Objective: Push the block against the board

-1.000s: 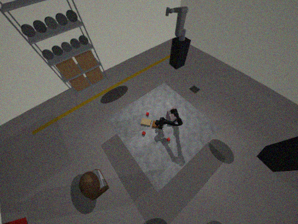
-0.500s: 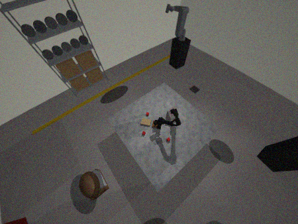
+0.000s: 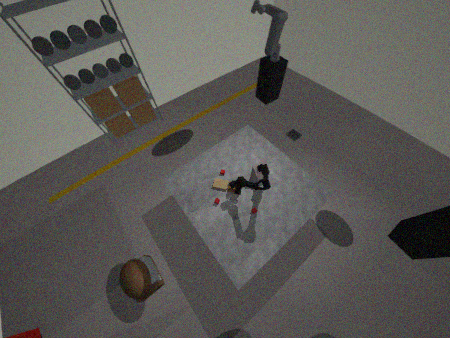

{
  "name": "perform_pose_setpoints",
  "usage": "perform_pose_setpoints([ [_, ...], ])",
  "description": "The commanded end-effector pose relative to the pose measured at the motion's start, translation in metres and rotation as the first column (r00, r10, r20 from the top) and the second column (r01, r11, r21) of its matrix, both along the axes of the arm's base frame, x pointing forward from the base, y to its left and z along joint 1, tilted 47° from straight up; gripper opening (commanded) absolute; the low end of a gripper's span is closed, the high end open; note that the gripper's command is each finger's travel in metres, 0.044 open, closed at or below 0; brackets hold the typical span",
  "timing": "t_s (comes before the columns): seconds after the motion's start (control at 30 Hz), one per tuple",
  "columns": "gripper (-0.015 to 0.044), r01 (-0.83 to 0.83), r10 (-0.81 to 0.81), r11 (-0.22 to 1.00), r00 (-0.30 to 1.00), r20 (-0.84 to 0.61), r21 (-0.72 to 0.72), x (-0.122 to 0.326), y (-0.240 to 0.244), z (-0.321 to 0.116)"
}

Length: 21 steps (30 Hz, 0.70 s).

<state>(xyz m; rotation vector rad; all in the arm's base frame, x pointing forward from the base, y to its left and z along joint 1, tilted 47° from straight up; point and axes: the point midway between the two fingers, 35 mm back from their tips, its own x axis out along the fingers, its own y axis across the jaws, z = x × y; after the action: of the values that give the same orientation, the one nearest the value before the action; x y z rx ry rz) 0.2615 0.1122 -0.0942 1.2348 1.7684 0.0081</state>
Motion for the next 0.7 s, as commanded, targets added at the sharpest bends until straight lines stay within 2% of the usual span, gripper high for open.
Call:
perform_pose_setpoints([
  [0.0, 0.0, -0.001, 0.001, 1.0, 1.0, 0.004, -0.005, 0.0, 0.0, 0.0],
  [0.67, 0.0, -0.001, 0.001, 1.0, 1.0, 0.002, -0.005, -0.022, 0.016, 0.019],
])
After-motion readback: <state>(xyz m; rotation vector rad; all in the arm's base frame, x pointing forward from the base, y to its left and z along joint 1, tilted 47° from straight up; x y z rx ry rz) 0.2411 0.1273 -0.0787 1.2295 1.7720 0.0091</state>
